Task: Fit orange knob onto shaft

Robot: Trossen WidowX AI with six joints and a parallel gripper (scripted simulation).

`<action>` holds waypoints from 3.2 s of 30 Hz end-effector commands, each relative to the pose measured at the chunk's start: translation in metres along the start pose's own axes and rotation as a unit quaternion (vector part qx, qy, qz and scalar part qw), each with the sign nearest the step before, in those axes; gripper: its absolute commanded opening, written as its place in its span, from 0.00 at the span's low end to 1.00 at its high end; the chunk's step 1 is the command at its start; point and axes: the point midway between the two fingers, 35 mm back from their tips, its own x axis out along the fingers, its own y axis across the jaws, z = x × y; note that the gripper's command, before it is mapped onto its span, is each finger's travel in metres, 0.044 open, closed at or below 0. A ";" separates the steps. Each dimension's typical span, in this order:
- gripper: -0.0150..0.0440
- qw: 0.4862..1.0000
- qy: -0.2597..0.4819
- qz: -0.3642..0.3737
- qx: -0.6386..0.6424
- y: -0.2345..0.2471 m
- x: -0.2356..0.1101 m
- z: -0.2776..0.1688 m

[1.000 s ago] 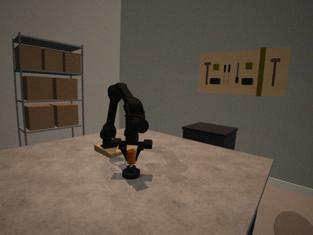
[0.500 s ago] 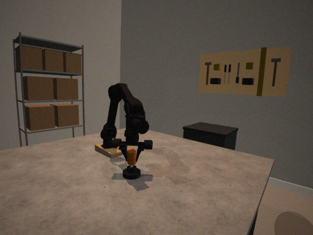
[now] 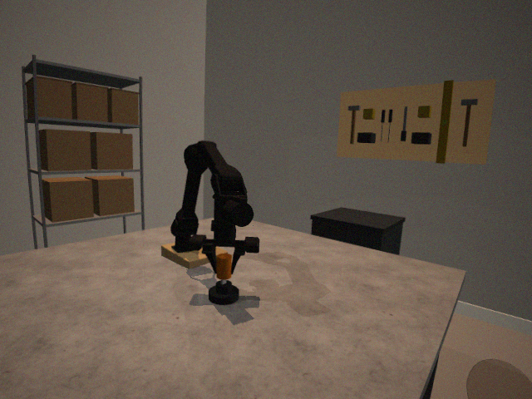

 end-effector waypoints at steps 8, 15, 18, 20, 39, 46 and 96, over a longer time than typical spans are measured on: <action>0.25 0.995 0.001 -0.002 -0.099 -0.001 0.001 -0.001; 0.25 0.995 0.001 -0.002 -0.099 -0.001 0.002 0.000; 0.25 0.995 0.001 -0.002 -0.099 -0.001 0.003 0.000; 0.25 0.995 0.001 -0.002 -0.099 -0.001 0.002 0.000; 0.25 0.995 0.001 -0.002 -0.099 -0.001 -0.001 -0.001; 0.25 0.987 0.001 -0.002 -0.160 -0.001 -0.003 -0.001; 0.25 0.973 0.000 -0.002 0.231 0.000 0.001 -0.001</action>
